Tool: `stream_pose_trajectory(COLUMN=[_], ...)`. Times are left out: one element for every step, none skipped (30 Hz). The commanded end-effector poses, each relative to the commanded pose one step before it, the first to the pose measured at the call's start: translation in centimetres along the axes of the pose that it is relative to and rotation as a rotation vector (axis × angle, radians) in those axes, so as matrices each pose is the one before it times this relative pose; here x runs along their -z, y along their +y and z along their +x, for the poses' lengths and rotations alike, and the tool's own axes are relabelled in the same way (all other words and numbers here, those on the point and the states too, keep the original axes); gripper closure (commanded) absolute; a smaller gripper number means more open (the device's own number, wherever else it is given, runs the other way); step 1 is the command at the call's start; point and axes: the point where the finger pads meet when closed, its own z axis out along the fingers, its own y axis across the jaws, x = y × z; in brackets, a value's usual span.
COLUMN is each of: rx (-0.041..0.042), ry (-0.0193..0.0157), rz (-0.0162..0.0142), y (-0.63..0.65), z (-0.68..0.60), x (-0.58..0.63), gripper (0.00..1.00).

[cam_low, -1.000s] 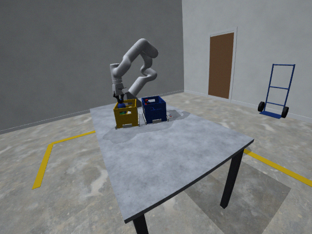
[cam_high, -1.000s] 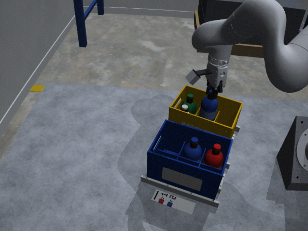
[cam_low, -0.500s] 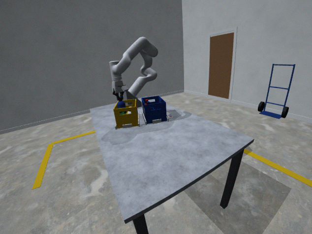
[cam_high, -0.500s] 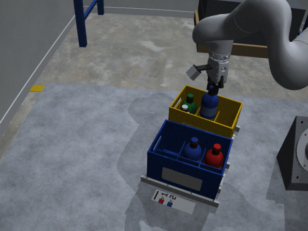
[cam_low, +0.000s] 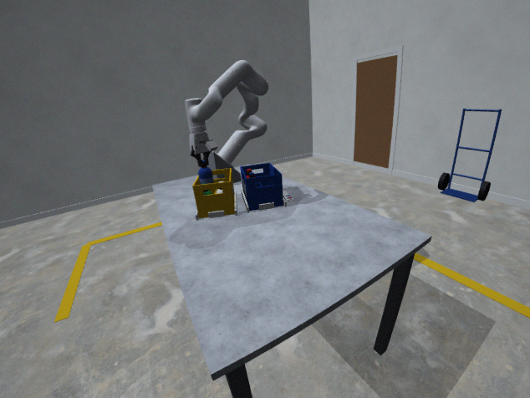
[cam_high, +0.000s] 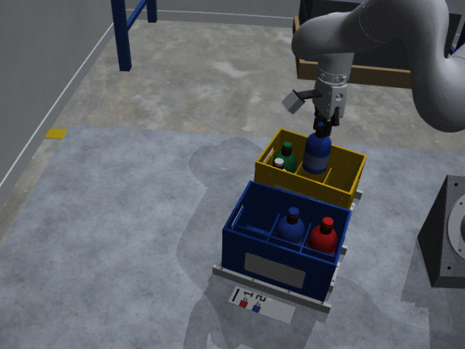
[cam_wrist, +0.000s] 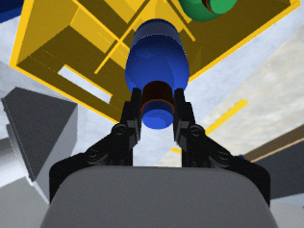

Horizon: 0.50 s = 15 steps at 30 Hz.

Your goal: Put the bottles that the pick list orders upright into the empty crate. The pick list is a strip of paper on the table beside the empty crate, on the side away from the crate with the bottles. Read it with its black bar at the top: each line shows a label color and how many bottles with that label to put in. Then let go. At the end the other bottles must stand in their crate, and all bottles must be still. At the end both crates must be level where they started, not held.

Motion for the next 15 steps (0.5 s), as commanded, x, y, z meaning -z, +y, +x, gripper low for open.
stream_pose_trajectory(rx=[0.00055, 0.0, 0.0, 0.0, 0.0, 0.0, 0.0, 0.0, 0.0, 0.0, 0.0, 0.0, 0.0, 0.0, 0.0], ry=[0.00065, 0.0, 0.0, 0.0, 0.0, 0.0, 0.0, 0.0, 0.0, 0.0, 0.0, 0.0, 0.0, 0.0, 0.0], rz=[-0.00159, 0.0, 0.0, 0.0, 0.0, 0.0, 0.0, 0.0, 0.0, 0.0, 0.0, 0.0, 0.0, 0.0, 0.0], y=[0.049, 0.0, 0.0, 0.0, 0.0, 0.0, 0.0, 0.0, 0.0, 0.0, 0.0, 0.0, 0.0, 0.0, 0.0], z=[0.042, 0.0, 0.0, 0.0, 0.0, 0.0, 0.0, 0.0, 0.0, 0.0, 0.0, 0.0, 0.0, 0.0, 0.0], x=[0.625, 0.167, 0.167, 0.167, 0.167, 0.167, 0.167, 0.167, 0.167, 0.167, 0.167, 0.167, 0.167, 0.167, 0.0], gripper=[1.0, 1.0, 1.0, 1.0, 1.0, 1.0, 1.0, 1.0, 1.0, 1.0, 1.0, 1.0, 1.0, 1.0, 1.0])
